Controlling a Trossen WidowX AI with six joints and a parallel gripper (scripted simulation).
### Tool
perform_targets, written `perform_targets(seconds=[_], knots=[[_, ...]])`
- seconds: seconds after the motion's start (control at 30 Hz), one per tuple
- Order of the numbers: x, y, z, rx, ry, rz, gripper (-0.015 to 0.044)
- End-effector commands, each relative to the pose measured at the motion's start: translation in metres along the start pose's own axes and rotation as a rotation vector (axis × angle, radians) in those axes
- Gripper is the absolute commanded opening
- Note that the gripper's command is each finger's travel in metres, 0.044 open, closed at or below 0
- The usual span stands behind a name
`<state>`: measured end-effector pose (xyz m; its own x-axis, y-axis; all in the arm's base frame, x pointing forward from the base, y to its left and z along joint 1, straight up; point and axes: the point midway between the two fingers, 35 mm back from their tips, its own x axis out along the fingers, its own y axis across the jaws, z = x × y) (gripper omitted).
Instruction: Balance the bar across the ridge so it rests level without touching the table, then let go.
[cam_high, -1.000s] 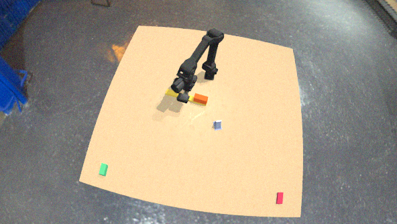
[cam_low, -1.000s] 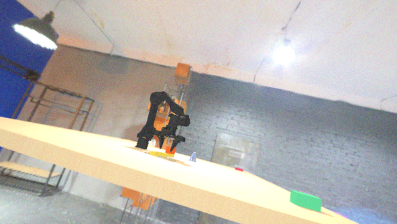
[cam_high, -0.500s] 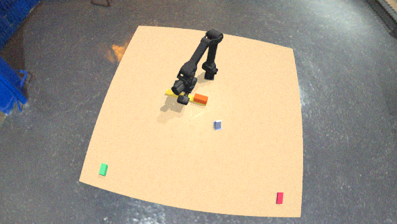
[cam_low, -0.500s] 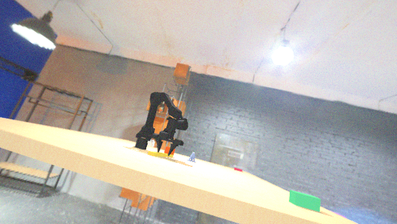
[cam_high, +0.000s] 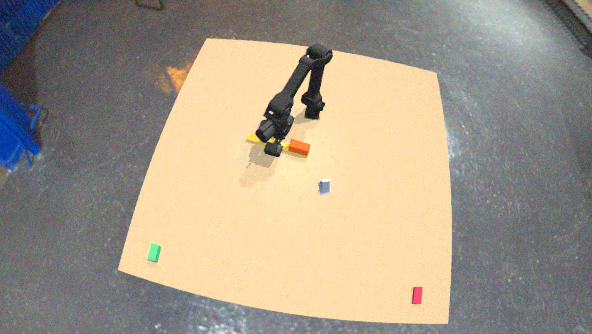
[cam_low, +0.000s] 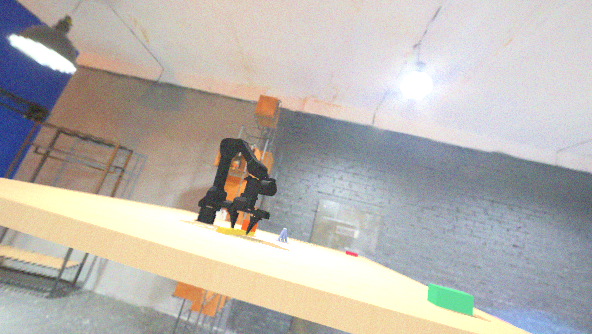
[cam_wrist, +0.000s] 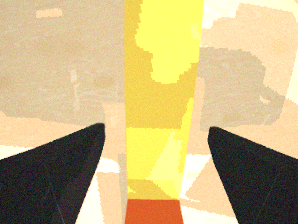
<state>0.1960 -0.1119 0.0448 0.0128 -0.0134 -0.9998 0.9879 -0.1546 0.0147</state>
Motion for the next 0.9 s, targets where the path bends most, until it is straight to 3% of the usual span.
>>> perform_targets(seconds=[0.0,0.13,0.37,0.47,0.87], knots=[[0.0,0.0,0.0,0.0,0.0,0.0,0.0236],[0.0,0.0,0.0,0.0,0.0,0.0,0.0131],[0.0,0.0,0.0,0.0,0.0,0.0,0.0085],[-0.004,0.001,0.0,0.0,0.0,0.0,0.0006],[-0.033,0.005,0.002,-0.001,0.001,0.001,0.0]])
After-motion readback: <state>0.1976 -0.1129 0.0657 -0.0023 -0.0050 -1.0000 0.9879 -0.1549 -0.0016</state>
